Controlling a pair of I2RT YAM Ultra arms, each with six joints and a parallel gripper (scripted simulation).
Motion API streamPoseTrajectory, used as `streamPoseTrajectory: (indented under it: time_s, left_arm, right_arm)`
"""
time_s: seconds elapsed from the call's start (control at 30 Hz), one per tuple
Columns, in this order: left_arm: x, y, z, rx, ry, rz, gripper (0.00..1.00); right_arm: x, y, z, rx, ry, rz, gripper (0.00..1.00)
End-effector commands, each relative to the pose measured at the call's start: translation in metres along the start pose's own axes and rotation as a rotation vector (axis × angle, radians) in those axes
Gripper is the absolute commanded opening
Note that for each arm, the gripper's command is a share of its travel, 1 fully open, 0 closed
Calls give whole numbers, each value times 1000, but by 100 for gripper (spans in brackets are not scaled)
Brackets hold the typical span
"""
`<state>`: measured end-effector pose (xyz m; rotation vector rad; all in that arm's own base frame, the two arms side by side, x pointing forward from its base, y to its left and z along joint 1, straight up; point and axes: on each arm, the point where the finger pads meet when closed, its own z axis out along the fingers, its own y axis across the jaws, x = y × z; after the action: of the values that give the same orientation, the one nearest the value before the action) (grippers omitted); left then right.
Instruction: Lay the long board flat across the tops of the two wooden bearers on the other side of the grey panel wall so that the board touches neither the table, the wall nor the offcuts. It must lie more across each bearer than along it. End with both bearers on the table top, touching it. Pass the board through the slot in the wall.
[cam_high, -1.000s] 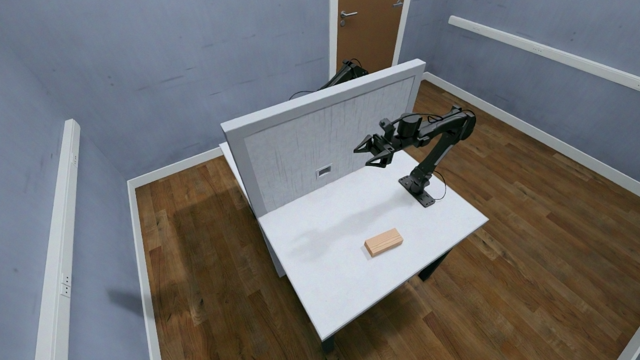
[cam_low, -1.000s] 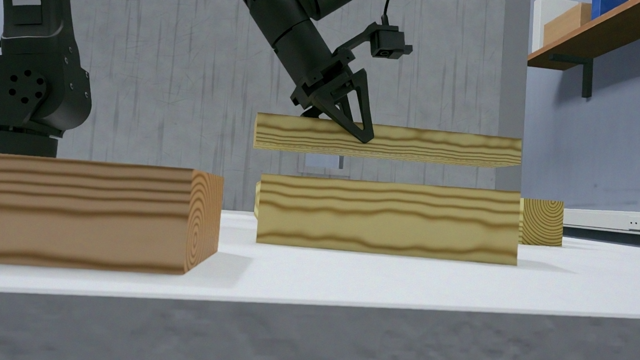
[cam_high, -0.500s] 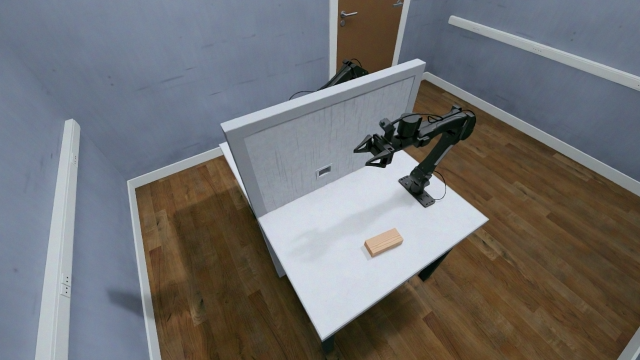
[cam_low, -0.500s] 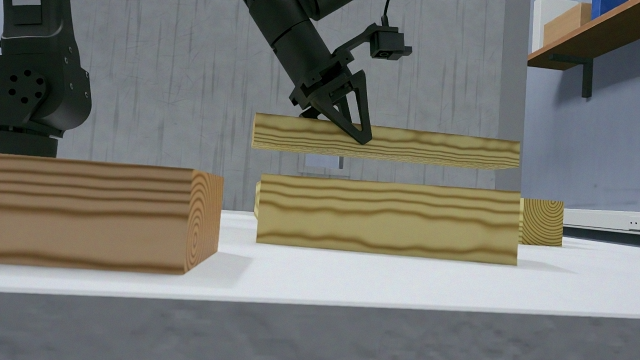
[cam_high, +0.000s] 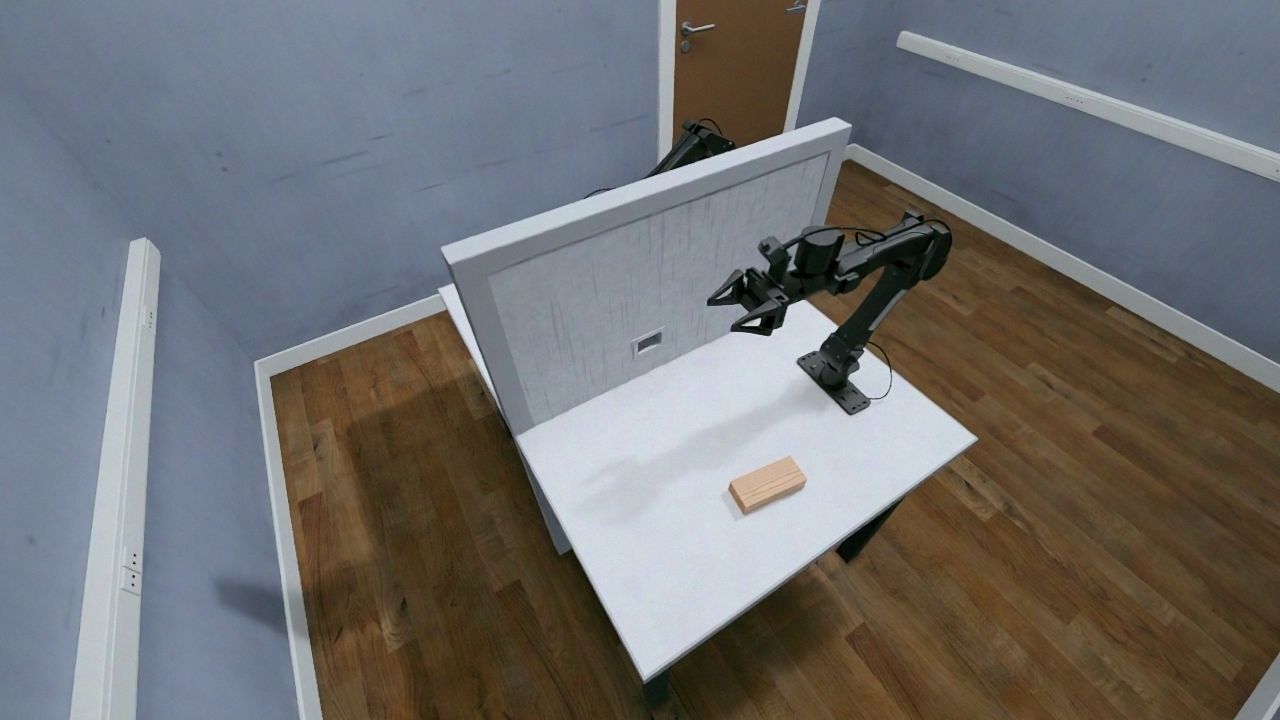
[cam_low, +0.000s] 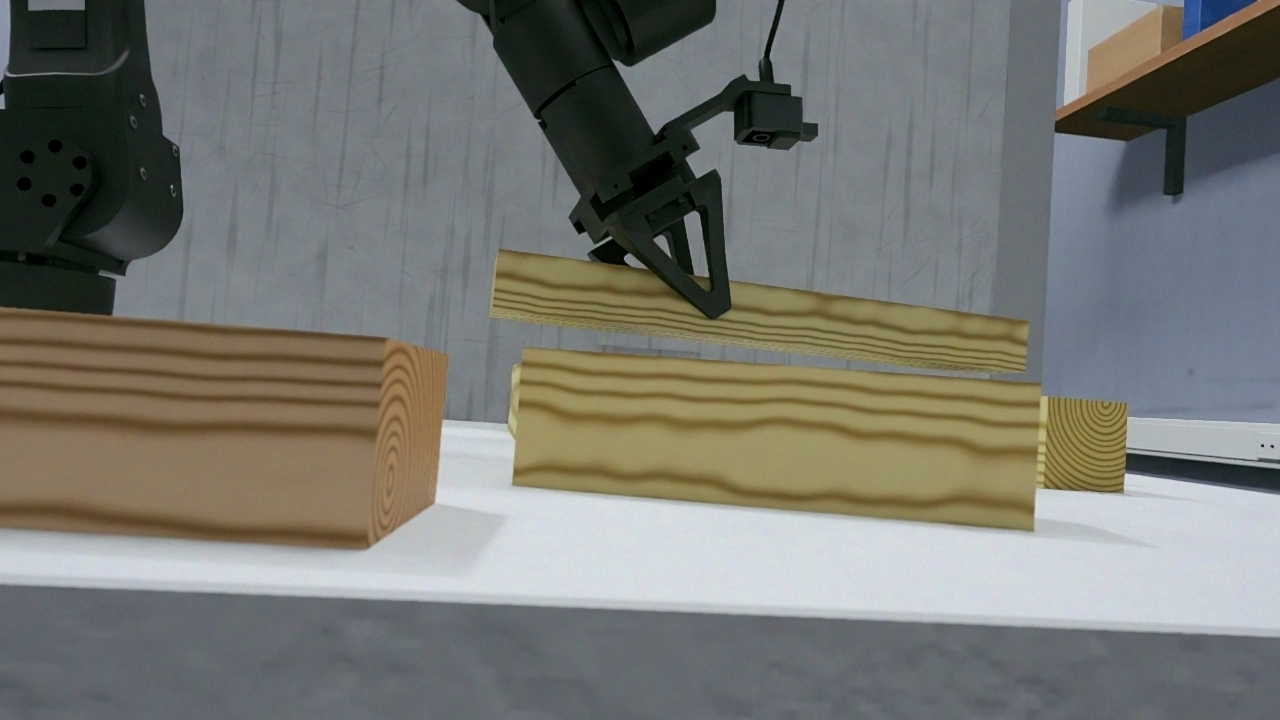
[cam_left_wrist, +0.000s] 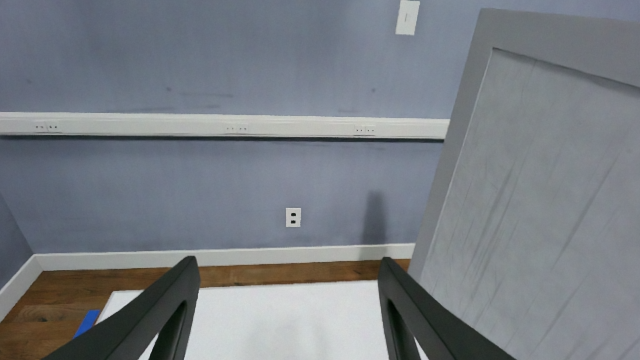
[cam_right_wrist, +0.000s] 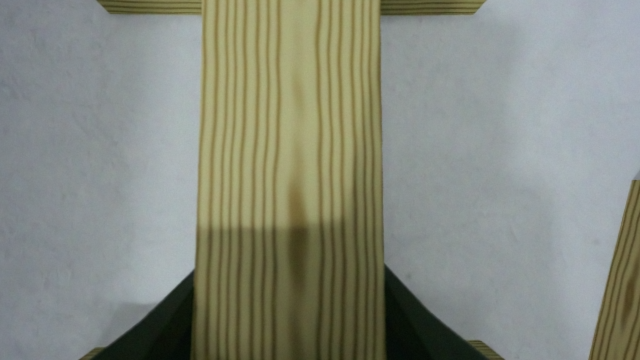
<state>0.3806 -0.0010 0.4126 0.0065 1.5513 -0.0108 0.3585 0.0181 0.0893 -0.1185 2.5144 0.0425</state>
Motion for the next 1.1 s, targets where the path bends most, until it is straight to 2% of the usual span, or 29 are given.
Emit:
streamPoseTrajectory:
  time_s: [0.0,0.13,0.2,0.33,0.5,0.57,0.7,0.73,0.77,0.87,0.97,1.07]
  left_arm:
    - [-18,2,-5,-1,-35,-7,73]
    - [-18,2,-5,-1,-35,-7,73]
    - [-18,2,-5,-1,-35,-7,73]
    - [-18,2,-5,-1,-35,-7,73]
    - [-18,2,-5,-1,-35,-7,73]
    - [-18,2,-5,-1,-35,-7,73]
    - [-18,2,-5,-1,-35,-7,73]
    - [-18,2,-5,-1,-35,-7,73]
    - [-18,2,-5,-1,-35,-7,73]
    - [-18,2,-5,-1,-35,-7,73]
    - [-18,2,-5,-1,-35,-7,73]
    - [-18,2,-5,-1,-35,-7,73]
  right_arm:
    - [-26,-2,3,-2,-112,-7,0]
    - [-35,-2,-7,0,-139,-7,0]
    - [-19,-3,11,0,-100,-5,0]
    - [-28,-5,5,5,-140,-4,0]
    - [-20,-2,18,-1,-120,-9,0]
    - [-38,-2,4,2,-175,-11,0]
    - [-34,-2,4,2,-167,-10,0]
    - [-15,-1,16,-1,-122,-9,0]
    - [-9,-2,22,-1,-102,-7,0]
    - [-28,-3,8,4,-158,-8,0]
    - [-26,-4,18,3,-135,-7,0]
    - [-28,-4,12,5,-157,-7,0]
